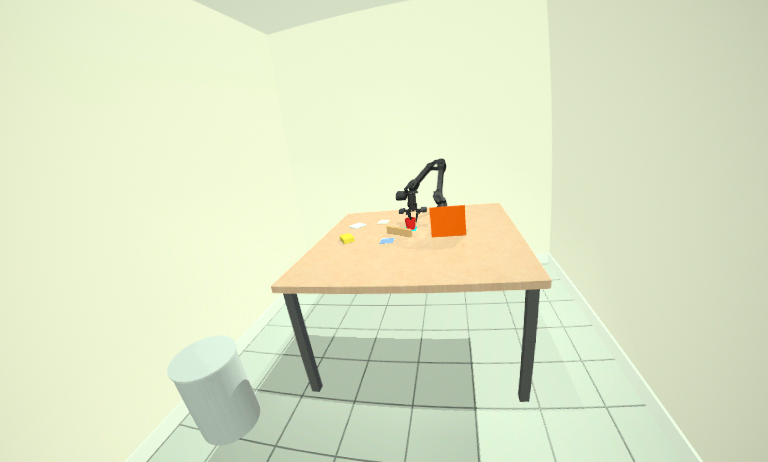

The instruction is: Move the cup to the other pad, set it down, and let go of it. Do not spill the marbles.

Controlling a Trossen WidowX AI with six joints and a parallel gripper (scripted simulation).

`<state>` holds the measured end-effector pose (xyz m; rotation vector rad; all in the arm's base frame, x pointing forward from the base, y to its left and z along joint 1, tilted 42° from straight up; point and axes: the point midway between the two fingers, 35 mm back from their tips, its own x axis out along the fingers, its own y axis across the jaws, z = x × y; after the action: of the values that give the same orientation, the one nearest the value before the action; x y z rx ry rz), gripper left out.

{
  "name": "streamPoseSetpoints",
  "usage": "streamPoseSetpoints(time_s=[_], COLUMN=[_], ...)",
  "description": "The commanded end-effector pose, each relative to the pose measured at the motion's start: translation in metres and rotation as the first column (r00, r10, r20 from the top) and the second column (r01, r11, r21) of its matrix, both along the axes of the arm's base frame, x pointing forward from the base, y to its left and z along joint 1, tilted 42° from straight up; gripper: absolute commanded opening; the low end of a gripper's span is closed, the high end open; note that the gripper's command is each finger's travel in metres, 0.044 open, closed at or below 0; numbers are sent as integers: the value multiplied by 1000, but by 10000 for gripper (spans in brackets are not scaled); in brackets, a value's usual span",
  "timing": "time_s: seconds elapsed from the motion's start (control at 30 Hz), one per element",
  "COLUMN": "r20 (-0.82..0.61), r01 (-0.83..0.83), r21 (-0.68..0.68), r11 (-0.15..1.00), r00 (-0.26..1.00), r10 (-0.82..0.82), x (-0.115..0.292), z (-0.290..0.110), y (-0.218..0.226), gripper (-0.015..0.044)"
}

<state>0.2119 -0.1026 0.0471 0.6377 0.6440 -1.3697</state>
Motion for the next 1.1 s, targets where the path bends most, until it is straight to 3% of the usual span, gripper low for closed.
streamPoseSetpoints(time_s=[0.0,1.07], r20=[4,-2], r01=[2,0], r21=[1,5], r11=[1000,1000], r00=[1000,1000], r10=[-2,0], x=[1,-3], z=[2,24], y=[2,27], gripper=[128,128])
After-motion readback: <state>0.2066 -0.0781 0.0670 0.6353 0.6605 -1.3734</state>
